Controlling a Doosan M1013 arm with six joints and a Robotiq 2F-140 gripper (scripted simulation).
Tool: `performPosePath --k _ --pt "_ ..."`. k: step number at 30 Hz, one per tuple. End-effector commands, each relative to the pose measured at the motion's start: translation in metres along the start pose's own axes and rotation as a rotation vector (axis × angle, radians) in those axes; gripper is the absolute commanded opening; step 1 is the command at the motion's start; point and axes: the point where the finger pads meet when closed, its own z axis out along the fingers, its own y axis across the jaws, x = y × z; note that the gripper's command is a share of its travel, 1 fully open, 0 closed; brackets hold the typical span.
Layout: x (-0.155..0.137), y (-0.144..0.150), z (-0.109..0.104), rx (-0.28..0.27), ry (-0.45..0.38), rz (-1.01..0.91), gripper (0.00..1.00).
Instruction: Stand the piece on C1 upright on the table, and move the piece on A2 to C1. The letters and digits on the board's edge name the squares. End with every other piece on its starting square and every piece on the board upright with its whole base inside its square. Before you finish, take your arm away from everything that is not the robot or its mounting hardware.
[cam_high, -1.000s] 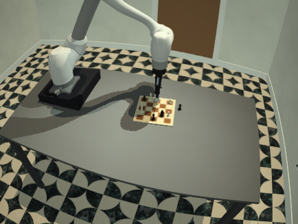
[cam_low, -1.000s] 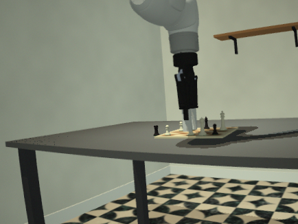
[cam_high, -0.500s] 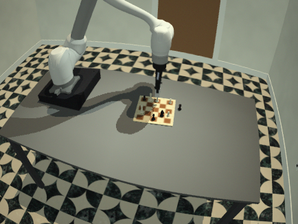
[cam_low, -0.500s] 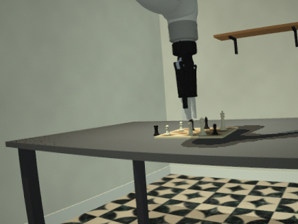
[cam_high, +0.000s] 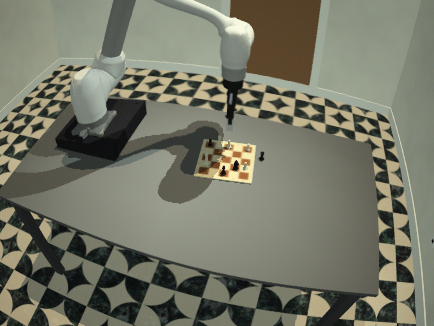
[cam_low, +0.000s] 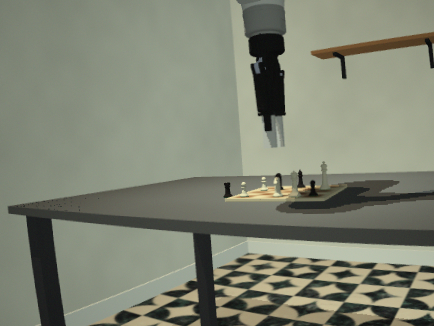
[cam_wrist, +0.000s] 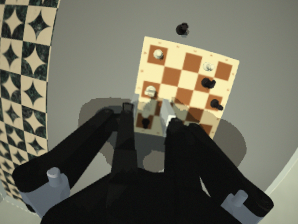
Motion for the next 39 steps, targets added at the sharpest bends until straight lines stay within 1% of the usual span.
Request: performPosePath --k 1,2,3,23,30,34,39 --pt "0.000 0.000 -0.001 0.000 0.000 0.000 0.23" --pt "0.000 0.000 -0.001 0.000 0.000 0.000 0.23" --pt "0.000 0.000 -0.001 0.000 0.000 0.000 1.00" --pt "0.000 0.000 -0.001 0.000 0.000 0.000 1.00" --pt "0.000 0.000 -0.004 0.000 0.000 0.000 1.00" --pt "0.000 0.000 -0.013 0.000 0.000 0.000 1.00" --pt "0.000 0.000 -0.029 0.000 0.000 0.000 1.00"
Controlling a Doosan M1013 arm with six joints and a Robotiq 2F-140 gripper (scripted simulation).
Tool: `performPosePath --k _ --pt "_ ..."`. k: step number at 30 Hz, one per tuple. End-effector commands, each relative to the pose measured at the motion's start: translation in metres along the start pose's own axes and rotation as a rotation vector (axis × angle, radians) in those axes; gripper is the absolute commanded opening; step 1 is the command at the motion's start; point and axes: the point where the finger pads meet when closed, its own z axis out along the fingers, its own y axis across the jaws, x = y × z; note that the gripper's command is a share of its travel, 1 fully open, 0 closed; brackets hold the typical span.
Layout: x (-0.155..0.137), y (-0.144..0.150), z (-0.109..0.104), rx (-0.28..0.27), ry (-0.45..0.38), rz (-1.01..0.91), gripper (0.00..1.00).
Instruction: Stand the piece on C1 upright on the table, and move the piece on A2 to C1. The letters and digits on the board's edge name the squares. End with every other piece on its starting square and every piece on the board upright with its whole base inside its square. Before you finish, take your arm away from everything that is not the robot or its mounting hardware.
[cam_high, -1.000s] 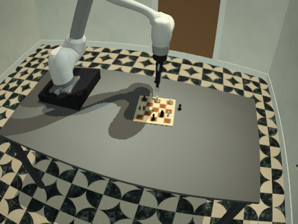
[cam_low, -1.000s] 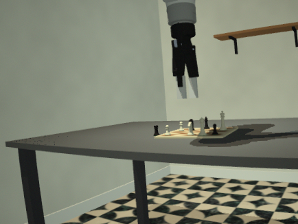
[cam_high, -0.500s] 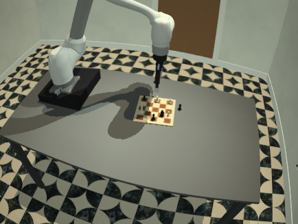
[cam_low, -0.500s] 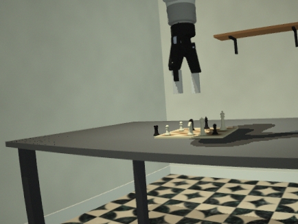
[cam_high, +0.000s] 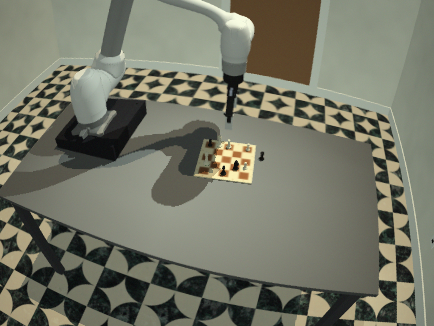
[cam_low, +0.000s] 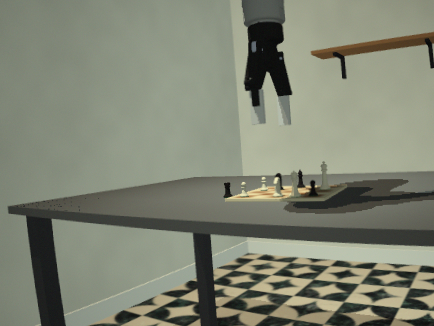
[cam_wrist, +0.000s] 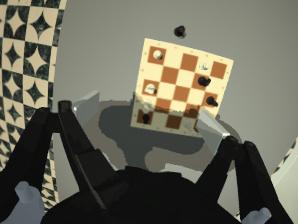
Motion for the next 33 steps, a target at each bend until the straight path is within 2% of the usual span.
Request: performPosePath --k 1,6,13,33 --pt "0.000 0.000 -0.008 0.000 0.000 0.000 1.00" --pt "0.000 0.000 -0.025 0.000 0.000 0.000 1.00" --pt "0.000 0.000 -0.033 0.000 0.000 0.000 1.00" --pt "0.000 0.000 -0.034 0.000 0.000 0.000 1.00"
